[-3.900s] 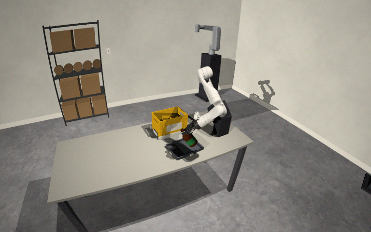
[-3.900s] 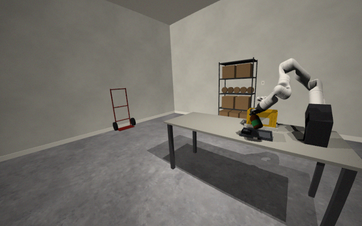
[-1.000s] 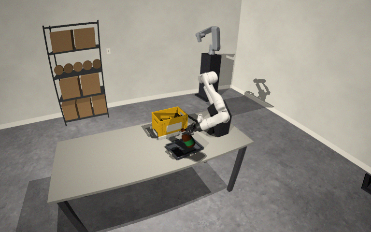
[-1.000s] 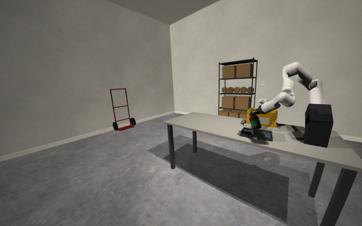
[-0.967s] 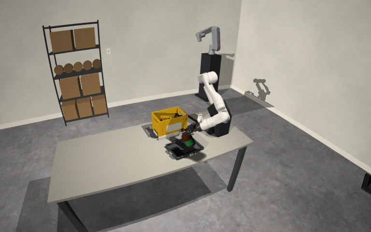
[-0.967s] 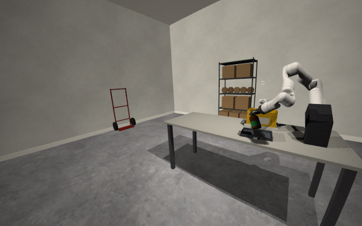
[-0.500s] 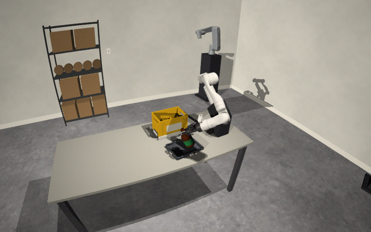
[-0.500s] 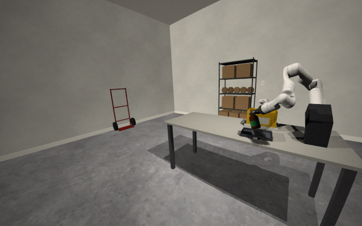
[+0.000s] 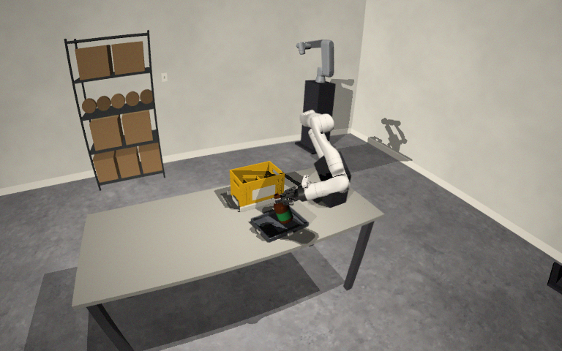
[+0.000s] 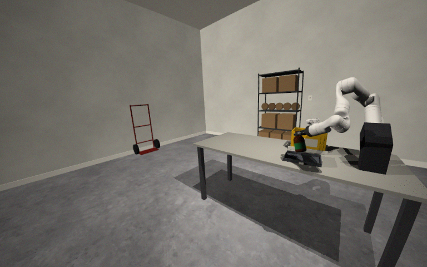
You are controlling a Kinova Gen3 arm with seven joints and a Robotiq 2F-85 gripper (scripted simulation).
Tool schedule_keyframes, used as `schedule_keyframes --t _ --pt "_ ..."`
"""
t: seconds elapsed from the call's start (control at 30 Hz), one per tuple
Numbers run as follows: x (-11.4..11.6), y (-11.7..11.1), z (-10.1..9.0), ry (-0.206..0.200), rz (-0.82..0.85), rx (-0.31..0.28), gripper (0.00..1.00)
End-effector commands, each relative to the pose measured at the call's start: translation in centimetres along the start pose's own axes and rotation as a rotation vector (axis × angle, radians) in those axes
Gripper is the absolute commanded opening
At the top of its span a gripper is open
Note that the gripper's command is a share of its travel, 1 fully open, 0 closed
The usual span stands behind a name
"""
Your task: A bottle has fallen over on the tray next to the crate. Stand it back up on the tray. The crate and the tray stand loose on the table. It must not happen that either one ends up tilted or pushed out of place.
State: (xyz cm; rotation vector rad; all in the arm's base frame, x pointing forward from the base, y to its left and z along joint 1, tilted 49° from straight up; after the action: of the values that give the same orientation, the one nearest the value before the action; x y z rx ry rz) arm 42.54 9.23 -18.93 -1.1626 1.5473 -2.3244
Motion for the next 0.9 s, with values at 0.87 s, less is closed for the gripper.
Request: schedule_keyframes --t 0.87 --pt "0.05 0.5 -0.18 -0.007 -0.002 0.048 0.0"
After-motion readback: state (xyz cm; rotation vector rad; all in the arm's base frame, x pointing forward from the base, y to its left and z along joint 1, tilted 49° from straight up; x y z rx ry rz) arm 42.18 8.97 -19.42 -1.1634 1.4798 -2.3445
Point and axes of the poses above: the point where the finger pads meet when closed, its own z axis out along the fingers, its own x axis across the jaws, y = z × x, the point moved 5 cm from there along -z, back along the fingers, and after that the axes turned 4 degrees about z, right-handed, at the moved point
